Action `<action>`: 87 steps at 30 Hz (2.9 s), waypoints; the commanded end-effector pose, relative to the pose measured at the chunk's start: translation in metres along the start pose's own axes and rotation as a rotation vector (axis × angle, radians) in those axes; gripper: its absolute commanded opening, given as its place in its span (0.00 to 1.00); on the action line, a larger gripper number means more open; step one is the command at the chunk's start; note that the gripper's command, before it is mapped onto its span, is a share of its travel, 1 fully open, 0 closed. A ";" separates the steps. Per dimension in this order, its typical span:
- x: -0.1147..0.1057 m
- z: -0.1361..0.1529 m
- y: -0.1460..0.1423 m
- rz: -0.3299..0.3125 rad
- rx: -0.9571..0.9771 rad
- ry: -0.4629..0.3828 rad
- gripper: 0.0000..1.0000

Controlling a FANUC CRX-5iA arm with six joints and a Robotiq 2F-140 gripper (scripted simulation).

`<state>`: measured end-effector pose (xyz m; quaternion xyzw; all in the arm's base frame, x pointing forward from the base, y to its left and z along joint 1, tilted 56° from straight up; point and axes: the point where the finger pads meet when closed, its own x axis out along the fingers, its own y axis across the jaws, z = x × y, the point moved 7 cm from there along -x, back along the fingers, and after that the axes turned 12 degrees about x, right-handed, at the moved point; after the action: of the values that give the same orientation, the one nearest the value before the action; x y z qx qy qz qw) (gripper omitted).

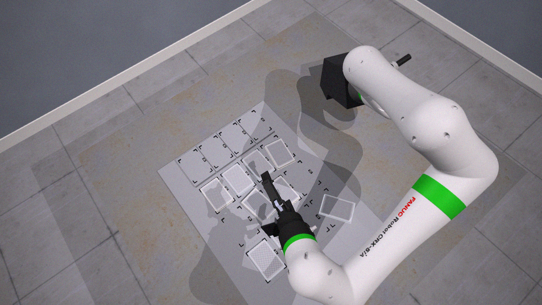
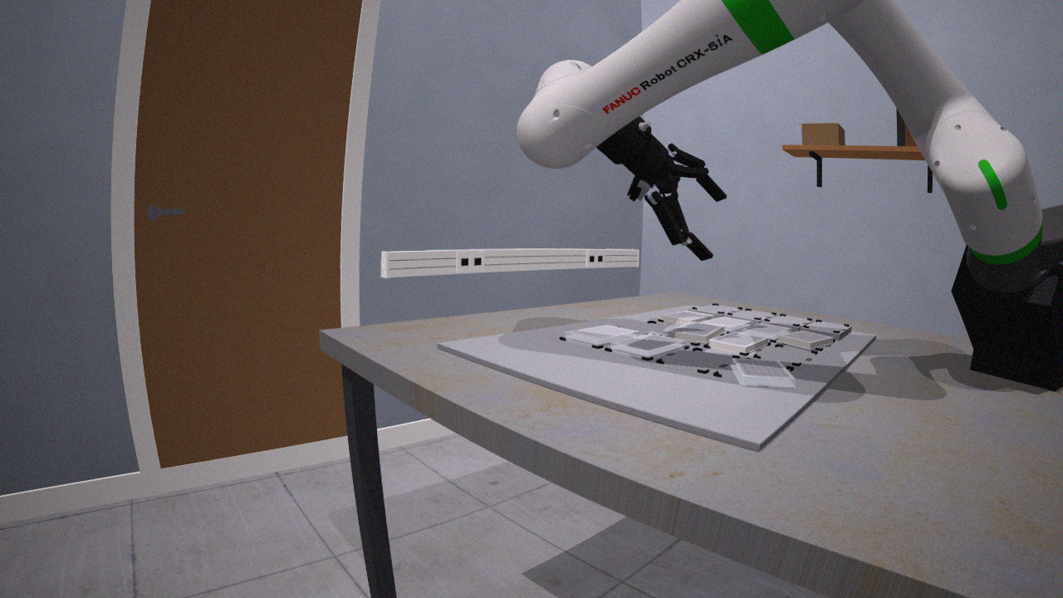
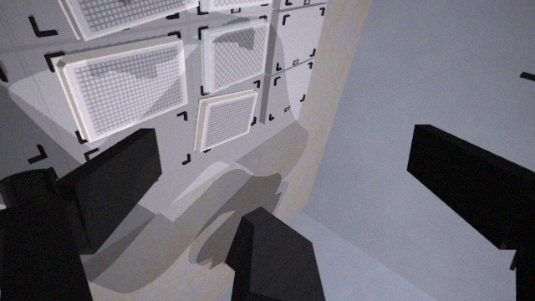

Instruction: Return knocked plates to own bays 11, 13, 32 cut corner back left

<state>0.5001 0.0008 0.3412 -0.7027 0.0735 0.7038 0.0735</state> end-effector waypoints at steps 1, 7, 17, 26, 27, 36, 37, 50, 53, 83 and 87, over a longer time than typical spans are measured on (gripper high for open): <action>-0.001 0.000 0.001 0.000 0.001 0.001 1.00; -0.001 0.000 0.001 0.000 0.001 0.001 1.00; -0.001 0.000 0.001 0.000 0.001 0.001 1.00; 0.041 0.000 0.007 -0.116 0.180 -0.088 0.70; 0.046 0.000 0.008 -0.133 0.206 -0.101 0.70; 0.076 0.001 0.010 -0.215 0.338 -0.164 0.70; 0.082 0.001 0.011 -0.231 0.365 -0.176 0.70; 0.129 0.000 0.014 -0.404 0.651 -0.304 0.70; 0.139 -0.002 0.014 -0.437 0.705 -0.327 0.70; 0.187 -0.036 0.040 -0.874 1.407 -0.625 0.70; 0.186 -0.036 0.040 -0.874 1.407 -0.625 0.70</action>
<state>0.5272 -0.0451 0.1548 -0.2385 0.1907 0.5677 0.7646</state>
